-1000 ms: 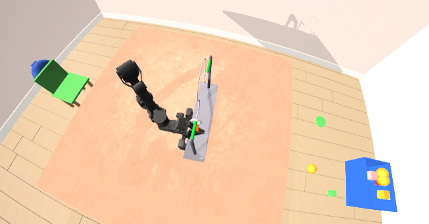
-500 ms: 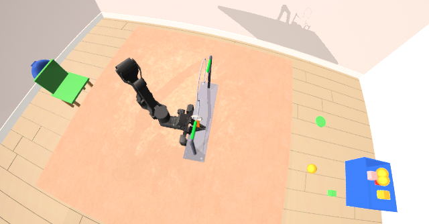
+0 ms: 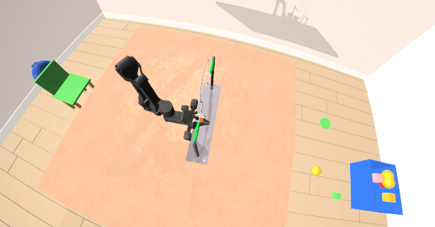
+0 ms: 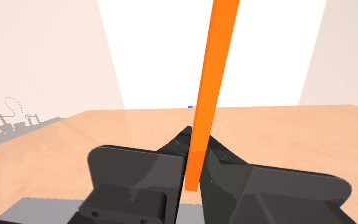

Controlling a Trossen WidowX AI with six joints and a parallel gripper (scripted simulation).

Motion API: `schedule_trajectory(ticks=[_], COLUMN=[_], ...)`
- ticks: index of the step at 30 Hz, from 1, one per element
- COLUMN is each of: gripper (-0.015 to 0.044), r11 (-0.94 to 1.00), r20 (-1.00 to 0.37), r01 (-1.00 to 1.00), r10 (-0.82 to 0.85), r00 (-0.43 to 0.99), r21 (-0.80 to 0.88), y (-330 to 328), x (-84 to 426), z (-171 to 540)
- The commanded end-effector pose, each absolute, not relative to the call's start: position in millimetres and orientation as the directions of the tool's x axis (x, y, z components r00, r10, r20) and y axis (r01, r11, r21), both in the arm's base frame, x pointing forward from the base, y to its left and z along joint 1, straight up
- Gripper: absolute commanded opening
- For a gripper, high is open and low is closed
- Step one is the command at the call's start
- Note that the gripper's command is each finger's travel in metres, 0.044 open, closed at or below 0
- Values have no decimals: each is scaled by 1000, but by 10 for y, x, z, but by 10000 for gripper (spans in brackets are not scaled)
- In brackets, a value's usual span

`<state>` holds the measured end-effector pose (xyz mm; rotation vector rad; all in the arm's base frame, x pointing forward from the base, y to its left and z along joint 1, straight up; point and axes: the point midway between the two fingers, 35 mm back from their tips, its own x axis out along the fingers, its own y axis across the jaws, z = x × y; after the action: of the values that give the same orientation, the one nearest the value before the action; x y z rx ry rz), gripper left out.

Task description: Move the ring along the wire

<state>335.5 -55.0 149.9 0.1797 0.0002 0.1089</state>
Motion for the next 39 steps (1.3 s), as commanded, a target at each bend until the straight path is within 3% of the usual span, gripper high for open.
schedule_trajectory(ticks=[1,18,39], gripper=[-150,-150,-150], r11=[964,857,650], r20=[14,-25,-162], r01=[-106,-103,-83], r10=[105,134,308], r00=[994,991,937], r21=[246,506,756], y=[-432,-21,312], x=[3331,3238,2930], z=[1533,1712,2071])
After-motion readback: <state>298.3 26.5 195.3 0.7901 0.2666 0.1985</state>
